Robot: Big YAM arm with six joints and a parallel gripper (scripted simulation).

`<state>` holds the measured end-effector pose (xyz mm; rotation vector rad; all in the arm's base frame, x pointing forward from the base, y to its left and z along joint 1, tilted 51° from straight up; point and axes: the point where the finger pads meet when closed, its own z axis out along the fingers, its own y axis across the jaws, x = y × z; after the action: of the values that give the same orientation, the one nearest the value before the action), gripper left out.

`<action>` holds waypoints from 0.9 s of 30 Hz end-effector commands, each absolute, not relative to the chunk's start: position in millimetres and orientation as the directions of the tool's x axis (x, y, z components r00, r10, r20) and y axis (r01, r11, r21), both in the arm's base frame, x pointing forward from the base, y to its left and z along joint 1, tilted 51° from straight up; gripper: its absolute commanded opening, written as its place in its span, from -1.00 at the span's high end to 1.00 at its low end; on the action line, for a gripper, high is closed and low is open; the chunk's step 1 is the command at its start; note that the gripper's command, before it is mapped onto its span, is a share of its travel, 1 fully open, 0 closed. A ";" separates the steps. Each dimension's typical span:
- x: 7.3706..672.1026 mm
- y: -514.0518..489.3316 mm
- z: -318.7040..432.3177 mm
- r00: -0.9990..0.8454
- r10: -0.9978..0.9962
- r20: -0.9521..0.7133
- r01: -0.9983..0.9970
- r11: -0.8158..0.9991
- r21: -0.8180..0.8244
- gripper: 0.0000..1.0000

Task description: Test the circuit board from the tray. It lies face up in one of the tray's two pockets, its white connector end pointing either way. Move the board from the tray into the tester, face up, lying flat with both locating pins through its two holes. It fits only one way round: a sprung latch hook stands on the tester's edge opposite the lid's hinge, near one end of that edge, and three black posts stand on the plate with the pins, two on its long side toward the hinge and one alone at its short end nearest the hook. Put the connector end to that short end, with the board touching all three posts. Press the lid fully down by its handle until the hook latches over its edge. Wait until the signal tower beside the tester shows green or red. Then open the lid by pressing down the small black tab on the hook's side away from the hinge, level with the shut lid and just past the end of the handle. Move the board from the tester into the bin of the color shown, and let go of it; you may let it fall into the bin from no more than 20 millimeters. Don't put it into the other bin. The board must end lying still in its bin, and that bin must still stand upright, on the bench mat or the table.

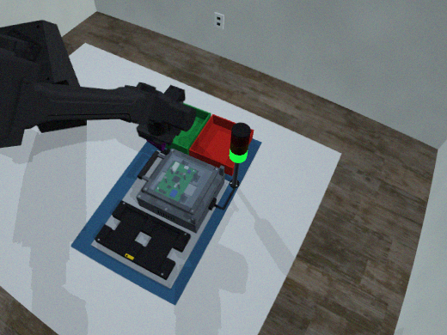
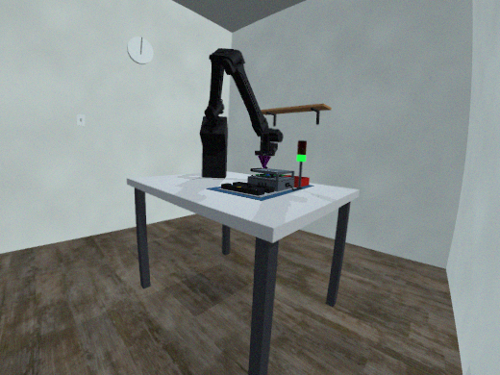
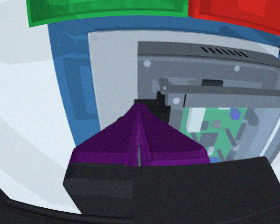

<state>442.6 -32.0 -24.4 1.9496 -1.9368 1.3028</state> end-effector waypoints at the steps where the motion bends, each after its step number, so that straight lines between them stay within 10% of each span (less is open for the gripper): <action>1: 446.8 -23.2 -18.2 -0.172 -0.778 0.604 -0.848 -0.196 -0.493 1.00; 27: 446.3 -36.0 -26.2 -0.175 -0.771 0.612 -0.858 -0.186 -0.479 1.00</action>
<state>443.9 -31.7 -25.1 1.9504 -1.9381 1.3055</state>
